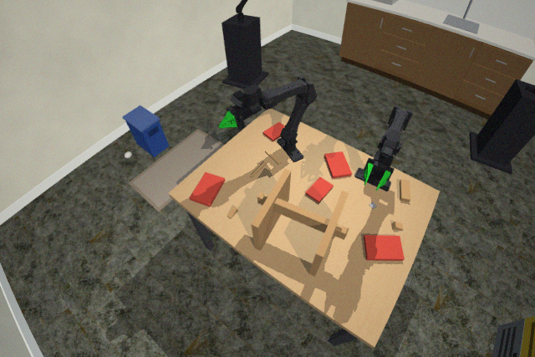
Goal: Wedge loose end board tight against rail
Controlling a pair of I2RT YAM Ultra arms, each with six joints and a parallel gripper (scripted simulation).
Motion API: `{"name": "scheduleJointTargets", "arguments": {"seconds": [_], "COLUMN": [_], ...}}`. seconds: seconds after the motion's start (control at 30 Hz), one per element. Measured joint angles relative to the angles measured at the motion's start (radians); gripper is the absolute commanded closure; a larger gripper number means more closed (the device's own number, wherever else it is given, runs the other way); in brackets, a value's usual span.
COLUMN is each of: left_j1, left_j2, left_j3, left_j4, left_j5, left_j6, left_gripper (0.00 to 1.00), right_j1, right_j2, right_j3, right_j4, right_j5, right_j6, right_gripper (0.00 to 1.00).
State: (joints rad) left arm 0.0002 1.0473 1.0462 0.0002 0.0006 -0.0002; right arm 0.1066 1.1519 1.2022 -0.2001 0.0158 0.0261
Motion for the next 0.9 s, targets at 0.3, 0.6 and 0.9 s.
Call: {"name": "scheduleJointTargets", "arguments": {"seconds": [0.3,0.6,0.9], "left_j1": [0.000,0.000,0.000], "left_j2": [0.000,0.000,0.000], "left_j3": [0.000,0.000,0.000], "left_j4": [0.000,0.000,0.000], "left_j5": [0.000,0.000,0.000], "left_j6": [0.000,0.000,0.000], "left_gripper": [0.56,0.56,0.56], "right_j1": [-0.114,-0.114,-0.112], "right_j2": [-0.112,-0.111,-0.107], "right_j3": [-0.161,-0.161,-0.158], "right_j4": [0.194,0.213,0.207], "right_j5": [-0.019,-0.027,-0.021], "right_j6": [-0.027,-0.023,-0.023], "right_gripper": [1.00,1.00,1.00]}}
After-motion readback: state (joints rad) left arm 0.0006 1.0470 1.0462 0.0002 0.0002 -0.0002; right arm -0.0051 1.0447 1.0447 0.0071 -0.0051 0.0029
